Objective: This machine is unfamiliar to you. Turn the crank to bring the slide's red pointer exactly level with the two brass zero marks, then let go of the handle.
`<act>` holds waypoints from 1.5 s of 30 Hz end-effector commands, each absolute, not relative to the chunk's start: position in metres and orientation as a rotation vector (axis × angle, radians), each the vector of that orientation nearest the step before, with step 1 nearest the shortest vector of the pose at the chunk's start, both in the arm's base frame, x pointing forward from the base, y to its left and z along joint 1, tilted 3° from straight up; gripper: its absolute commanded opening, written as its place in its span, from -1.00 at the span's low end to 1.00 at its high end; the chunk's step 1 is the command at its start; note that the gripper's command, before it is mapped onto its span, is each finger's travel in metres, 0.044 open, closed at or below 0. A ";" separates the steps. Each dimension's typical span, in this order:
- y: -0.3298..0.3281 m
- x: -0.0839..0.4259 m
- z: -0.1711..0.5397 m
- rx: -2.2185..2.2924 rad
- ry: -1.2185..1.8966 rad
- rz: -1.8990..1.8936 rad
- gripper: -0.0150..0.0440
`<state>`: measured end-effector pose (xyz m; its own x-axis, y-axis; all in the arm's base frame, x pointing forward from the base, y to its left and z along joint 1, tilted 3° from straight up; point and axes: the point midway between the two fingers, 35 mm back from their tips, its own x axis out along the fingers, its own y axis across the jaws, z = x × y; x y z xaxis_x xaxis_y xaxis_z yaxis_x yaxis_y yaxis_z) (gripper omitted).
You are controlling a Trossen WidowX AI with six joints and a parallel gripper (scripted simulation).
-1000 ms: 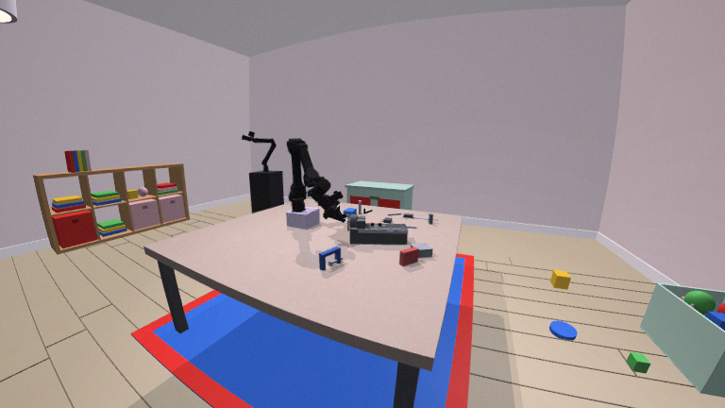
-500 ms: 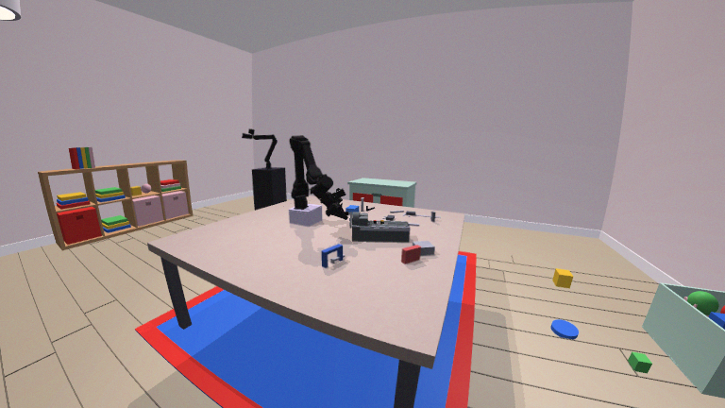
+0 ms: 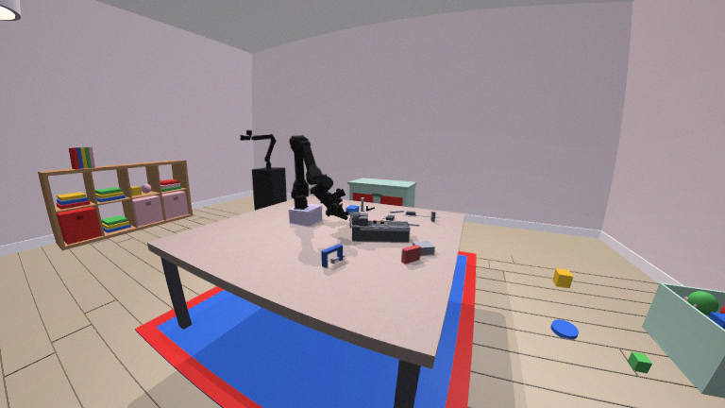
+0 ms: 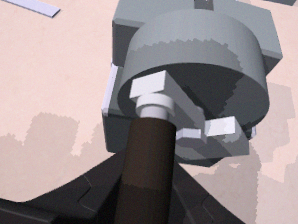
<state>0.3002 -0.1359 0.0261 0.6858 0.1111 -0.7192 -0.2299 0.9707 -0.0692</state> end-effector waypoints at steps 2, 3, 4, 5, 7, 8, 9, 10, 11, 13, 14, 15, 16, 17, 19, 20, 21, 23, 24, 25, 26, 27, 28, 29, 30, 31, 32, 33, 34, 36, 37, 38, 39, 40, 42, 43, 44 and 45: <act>-0.129 0.299 0.020 -0.143 0.807 0.209 -0.49; -0.129 0.299 0.019 -0.143 0.807 0.209 -0.49; -0.129 0.299 0.019 -0.143 0.807 0.209 -0.49; -0.129 0.299 0.019 -0.143 0.807 0.209 -0.49; -0.129 0.299 0.019 -0.143 0.807 0.209 -0.49; -0.129 0.299 0.019 -0.143 0.807 0.209 -0.49; -0.129 0.299 0.019 -0.143 0.807 0.209 -0.49; -0.129 0.299 0.019 -0.143 0.807 0.209 -0.49; -0.129 0.299 0.019 -0.143 0.807 0.209 -0.49; -0.129 0.299 0.019 -0.143 0.807 0.209 -0.49; -0.129 0.299 0.019 -0.143 0.807 0.209 -0.49; -0.129 0.299 0.019 -0.143 0.807 0.209 -0.49; -0.129 0.299 0.019 -0.143 0.807 0.209 -0.49; -0.129 0.299 0.018 -0.143 0.807 0.209 -0.49; -0.129 0.299 0.018 -0.143 0.807 0.209 -0.49; -0.129 0.299 0.018 -0.143 0.807 0.209 -0.49; -0.129 0.299 0.018 -0.143 0.807 0.209 -0.49; -0.129 0.299 0.018 -0.143 0.807 0.209 -0.49; -0.129 0.299 0.018 -0.143 0.807 0.209 -0.49; -0.129 0.299 0.018 -0.143 0.807 0.209 -0.49; -0.129 0.299 0.018 -0.143 0.807 0.209 -0.49; -0.129 0.299 0.018 -0.143 0.807 0.209 -0.49; -0.129 0.299 0.018 -0.143 0.807 0.209 -0.49; -0.129 0.299 0.018 -0.143 0.807 0.209 -0.49; -0.129 0.299 0.018 -0.143 0.807 0.209 -0.49; -0.129 0.299 0.017 -0.143 0.807 0.209 -0.49; -0.129 0.299 0.017 -0.143 0.807 0.209 -0.49; -0.129 0.299 0.017 -0.143 0.807 0.209 -0.49; -0.129 0.299 0.017 -0.143 0.807 0.209 -0.49; -0.128 0.299 0.017 -0.143 0.807 0.209 -0.49; -0.128 0.299 0.017 -0.143 0.807 0.209 -0.49; -0.128 0.299 0.017 -0.143 0.807 0.209 -0.49; -0.128 0.299 0.017 -0.143 0.807 0.209 -0.49; -0.128 0.299 0.016 -0.143 0.807 0.209 -0.49; -0.128 0.299 0.016 -0.143 0.807 0.209 -0.49; -0.128 0.299 0.016 -0.143 0.807 0.209 -0.49; -0.128 0.299 0.016 -0.143 0.807 0.209 -0.49; -0.128 0.299 0.016 -0.143 0.807 0.209 -0.49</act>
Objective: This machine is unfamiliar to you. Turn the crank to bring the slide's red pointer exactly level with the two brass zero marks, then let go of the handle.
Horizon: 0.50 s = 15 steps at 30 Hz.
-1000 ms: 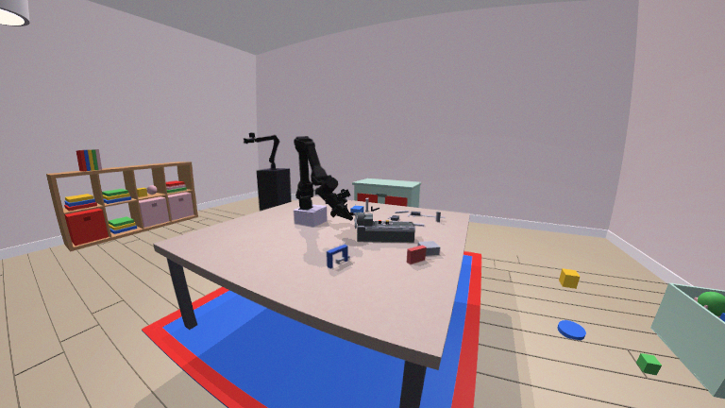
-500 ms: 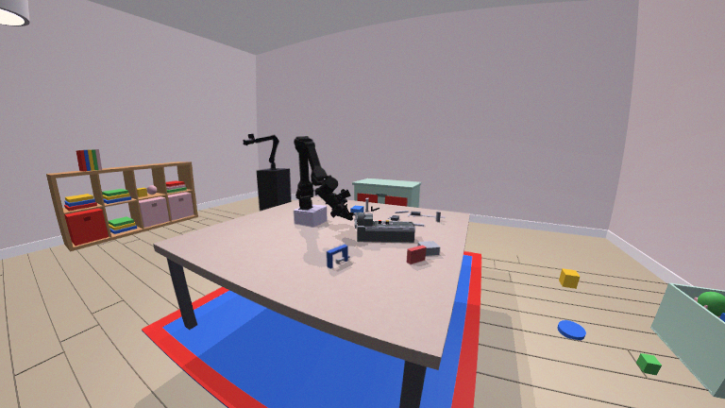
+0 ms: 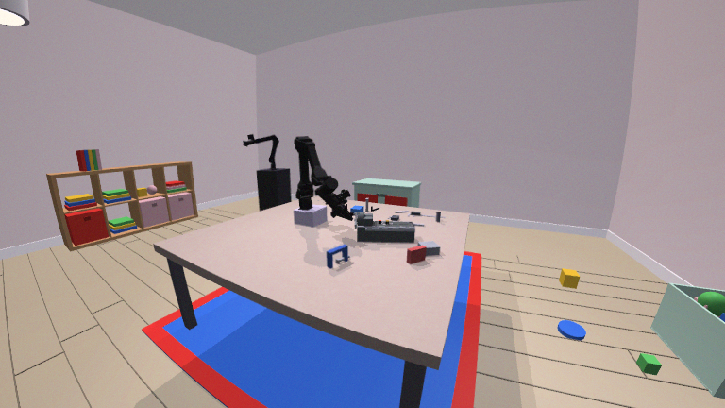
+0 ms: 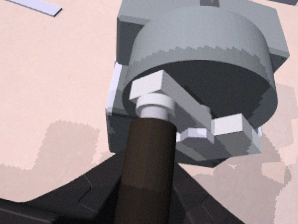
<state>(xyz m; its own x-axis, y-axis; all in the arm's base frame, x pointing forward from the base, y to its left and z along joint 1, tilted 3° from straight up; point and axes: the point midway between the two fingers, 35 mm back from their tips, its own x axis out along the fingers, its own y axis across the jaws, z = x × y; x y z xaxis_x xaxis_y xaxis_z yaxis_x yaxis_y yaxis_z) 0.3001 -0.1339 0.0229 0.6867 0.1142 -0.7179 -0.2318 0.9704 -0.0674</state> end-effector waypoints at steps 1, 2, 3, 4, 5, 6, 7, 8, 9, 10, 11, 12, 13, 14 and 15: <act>-0.128 0.299 0.016 -0.143 0.807 0.209 -0.49; -0.128 0.299 0.015 -0.143 0.807 0.209 -0.49; -0.128 0.299 0.015 -0.142 0.807 0.209 -0.49; -0.128 0.299 0.015 -0.142 0.807 0.209 -0.49; -0.128 0.299 0.015 -0.142 0.807 0.209 -0.49; -0.128 0.299 0.015 -0.142 0.807 0.209 -0.49; -0.128 0.299 0.015 -0.142 0.807 0.209 -0.49; -0.127 0.299 0.014 -0.142 0.807 0.209 -0.49; -0.127 0.299 0.014 -0.142 0.807 0.209 -0.49; -0.127 0.299 0.014 -0.142 0.807 0.209 -0.49; -0.127 0.299 0.013 -0.142 0.807 0.209 -0.49; -0.127 0.299 0.013 -0.142 0.807 0.209 -0.49; -0.127 0.299 0.013 -0.142 0.807 0.209 -0.49; -0.127 0.299 0.012 -0.142 0.807 0.209 -0.49; -0.127 0.299 0.012 -0.142 0.807 0.209 -0.49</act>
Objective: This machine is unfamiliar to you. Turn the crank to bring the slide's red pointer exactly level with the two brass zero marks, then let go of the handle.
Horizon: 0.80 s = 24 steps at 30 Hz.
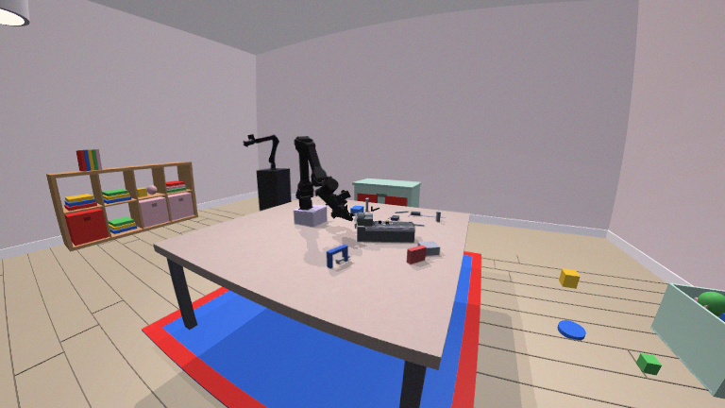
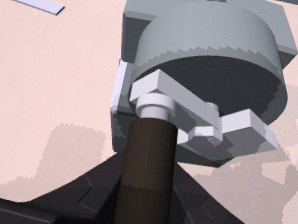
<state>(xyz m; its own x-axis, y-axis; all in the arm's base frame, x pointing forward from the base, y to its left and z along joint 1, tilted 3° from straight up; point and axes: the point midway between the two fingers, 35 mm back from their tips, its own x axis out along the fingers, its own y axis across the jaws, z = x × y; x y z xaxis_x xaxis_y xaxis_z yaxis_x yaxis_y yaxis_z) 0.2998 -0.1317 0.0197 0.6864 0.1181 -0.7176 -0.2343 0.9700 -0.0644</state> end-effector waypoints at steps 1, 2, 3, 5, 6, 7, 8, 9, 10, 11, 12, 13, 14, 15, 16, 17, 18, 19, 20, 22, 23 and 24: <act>-0.127 0.299 0.012 -0.142 0.807 0.209 -0.49; -0.127 0.299 0.011 -0.142 0.807 0.209 -0.49; -0.126 0.299 0.011 -0.142 0.807 0.209 -0.49; -0.126 0.299 0.010 -0.142 0.807 0.209 -0.49; -0.126 0.299 0.009 -0.142 0.807 0.209 -0.49; -0.126 0.299 0.009 -0.142 0.807 0.209 -0.49; -0.126 0.299 0.008 -0.142 0.807 0.209 -0.49; -0.126 0.299 0.007 -0.142 0.807 0.209 -0.49; -0.126 0.299 0.006 -0.142 0.807 0.209 -0.49; -0.126 0.299 0.006 -0.142 0.807 0.209 -0.49; -0.126 0.298 0.005 -0.142 0.807 0.209 -0.49; -0.126 0.298 0.004 -0.142 0.807 0.209 -0.49; -0.126 0.298 0.003 -0.142 0.807 0.209 -0.49; -0.126 0.298 0.001 -0.142 0.807 0.209 -0.49; -0.126 0.298 0.000 -0.142 0.807 0.209 -0.49; -0.126 0.298 -0.001 -0.142 0.807 0.209 -0.49; -0.126 0.298 -0.002 -0.142 0.807 0.209 -0.49; -0.126 0.298 -0.004 -0.142 0.807 0.209 -0.49; -0.127 0.298 -0.005 -0.142 0.807 0.209 -0.49; -0.128 0.299 -0.008 -0.142 0.807 0.209 -0.49; -0.129 0.299 -0.010 -0.142 0.807 0.209 -0.49; -0.130 0.299 -0.012 -0.142 0.808 0.209 -0.49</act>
<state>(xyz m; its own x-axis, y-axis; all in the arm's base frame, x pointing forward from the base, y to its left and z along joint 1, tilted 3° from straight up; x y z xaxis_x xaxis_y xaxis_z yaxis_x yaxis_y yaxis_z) 0.2987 -0.1284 -0.0047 0.6775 0.1305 -0.7239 -0.2390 0.9698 -0.0489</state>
